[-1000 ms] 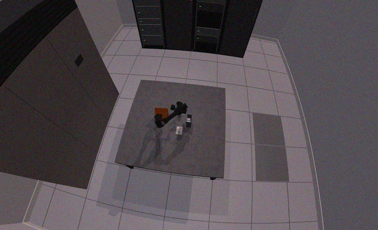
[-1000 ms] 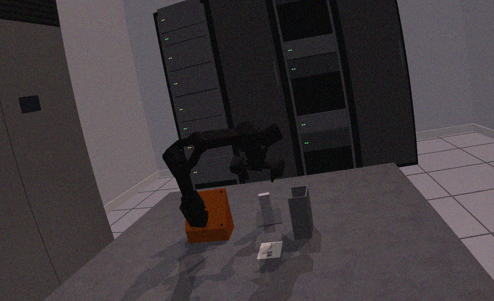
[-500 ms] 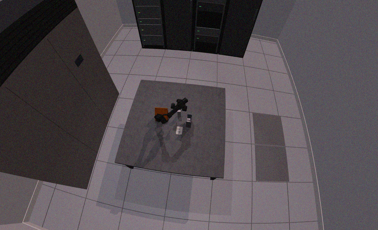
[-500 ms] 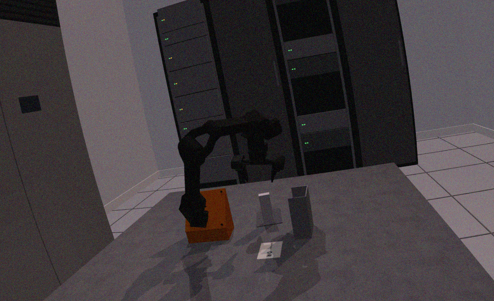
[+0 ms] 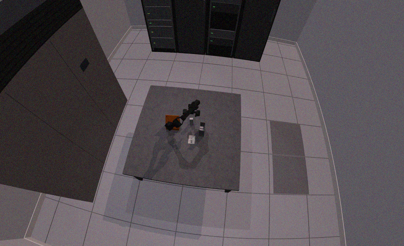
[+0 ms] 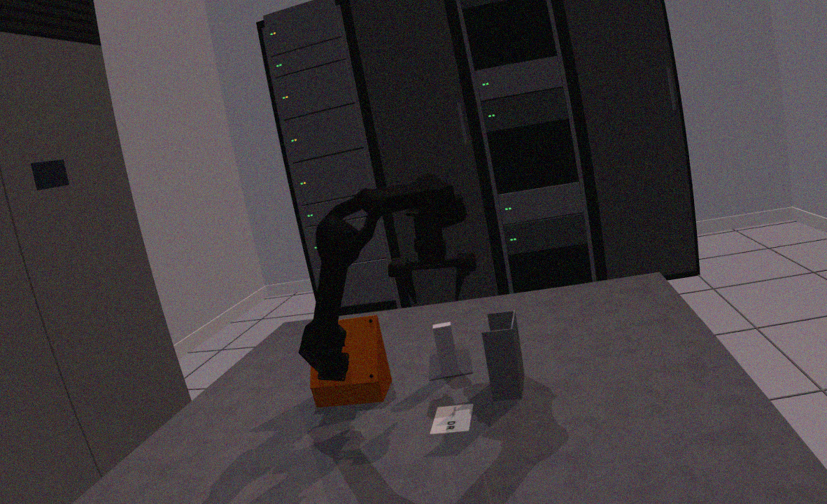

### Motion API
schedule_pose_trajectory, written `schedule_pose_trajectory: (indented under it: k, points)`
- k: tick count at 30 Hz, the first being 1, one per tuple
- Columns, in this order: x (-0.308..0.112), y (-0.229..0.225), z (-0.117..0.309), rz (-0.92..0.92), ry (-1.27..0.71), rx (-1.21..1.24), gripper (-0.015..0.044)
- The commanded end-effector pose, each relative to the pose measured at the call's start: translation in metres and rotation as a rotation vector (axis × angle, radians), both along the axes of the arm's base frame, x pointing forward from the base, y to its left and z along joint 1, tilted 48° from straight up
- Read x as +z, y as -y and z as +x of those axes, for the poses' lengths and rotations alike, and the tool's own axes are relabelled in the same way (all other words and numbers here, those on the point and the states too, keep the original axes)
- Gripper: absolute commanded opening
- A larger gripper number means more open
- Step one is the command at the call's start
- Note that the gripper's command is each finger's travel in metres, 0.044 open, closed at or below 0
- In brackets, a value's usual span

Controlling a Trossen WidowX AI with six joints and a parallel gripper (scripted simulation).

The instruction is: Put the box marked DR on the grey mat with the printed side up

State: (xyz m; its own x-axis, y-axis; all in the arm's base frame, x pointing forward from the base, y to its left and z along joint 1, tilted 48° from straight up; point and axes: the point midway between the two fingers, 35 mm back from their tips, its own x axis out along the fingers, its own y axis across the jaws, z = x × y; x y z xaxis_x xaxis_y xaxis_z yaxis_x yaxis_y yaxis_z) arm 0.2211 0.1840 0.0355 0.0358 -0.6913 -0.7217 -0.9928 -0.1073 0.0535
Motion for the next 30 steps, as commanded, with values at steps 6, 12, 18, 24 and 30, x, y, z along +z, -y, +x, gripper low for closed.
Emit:
schedule_pose_trajectory:
  k: [6,12,18,24,30]
  points:
    - [-0.006,-0.002,-0.004,-0.161,0.083,0.084,0.044]
    - [-0.008,-0.004,-0.006,-0.219,0.121,0.126,0.044]
    - [-0.015,-0.006,-0.004,-0.229,0.118,0.12,0.044]
    - [-0.034,-0.01,-0.001,-0.254,0.112,0.106,0.044]
    - [-0.054,-0.013,0.002,-0.278,0.106,0.092,0.044]
